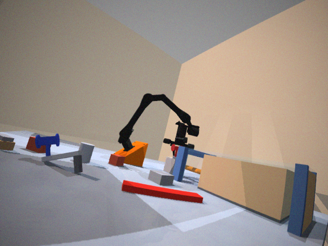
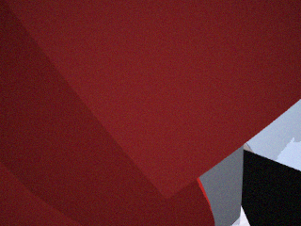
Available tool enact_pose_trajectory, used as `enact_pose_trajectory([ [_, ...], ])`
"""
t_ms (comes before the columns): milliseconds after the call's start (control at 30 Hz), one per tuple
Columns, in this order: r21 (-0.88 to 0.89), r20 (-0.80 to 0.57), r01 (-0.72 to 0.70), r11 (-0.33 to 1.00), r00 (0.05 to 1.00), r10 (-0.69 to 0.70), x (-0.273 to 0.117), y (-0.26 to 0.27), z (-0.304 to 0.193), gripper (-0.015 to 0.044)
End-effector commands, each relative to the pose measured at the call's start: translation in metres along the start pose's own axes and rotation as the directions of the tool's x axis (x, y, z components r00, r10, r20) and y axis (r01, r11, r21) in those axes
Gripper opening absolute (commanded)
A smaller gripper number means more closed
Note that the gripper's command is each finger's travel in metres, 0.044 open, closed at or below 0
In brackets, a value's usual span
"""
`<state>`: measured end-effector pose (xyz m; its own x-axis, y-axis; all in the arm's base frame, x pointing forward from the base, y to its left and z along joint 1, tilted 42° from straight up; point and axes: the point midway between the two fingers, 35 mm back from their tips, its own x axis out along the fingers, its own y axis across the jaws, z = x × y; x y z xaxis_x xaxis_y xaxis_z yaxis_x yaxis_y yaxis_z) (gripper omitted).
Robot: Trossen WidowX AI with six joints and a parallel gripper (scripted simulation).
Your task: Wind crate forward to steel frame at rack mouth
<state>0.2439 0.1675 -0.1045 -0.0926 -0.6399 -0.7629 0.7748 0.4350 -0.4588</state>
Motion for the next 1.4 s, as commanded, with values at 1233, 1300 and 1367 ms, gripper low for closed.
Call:
enact_pose_trajectory([
  [1233, 0.059, 0.089, 0.0, 0.998, 0.996, -0.006, -0.0029, -0.0025, -0.0062, 0.0],
  [1300, 0.076, 0.089, 0.0, 0.997, 0.996, -0.007, -0.0018, -0.0033, -0.0062, 0.0],
  [1367, 0.076, 0.089, 0.0, 0.997, 0.996, -0.007, -0.0018, -0.0033, -0.0062, 0.0],
])
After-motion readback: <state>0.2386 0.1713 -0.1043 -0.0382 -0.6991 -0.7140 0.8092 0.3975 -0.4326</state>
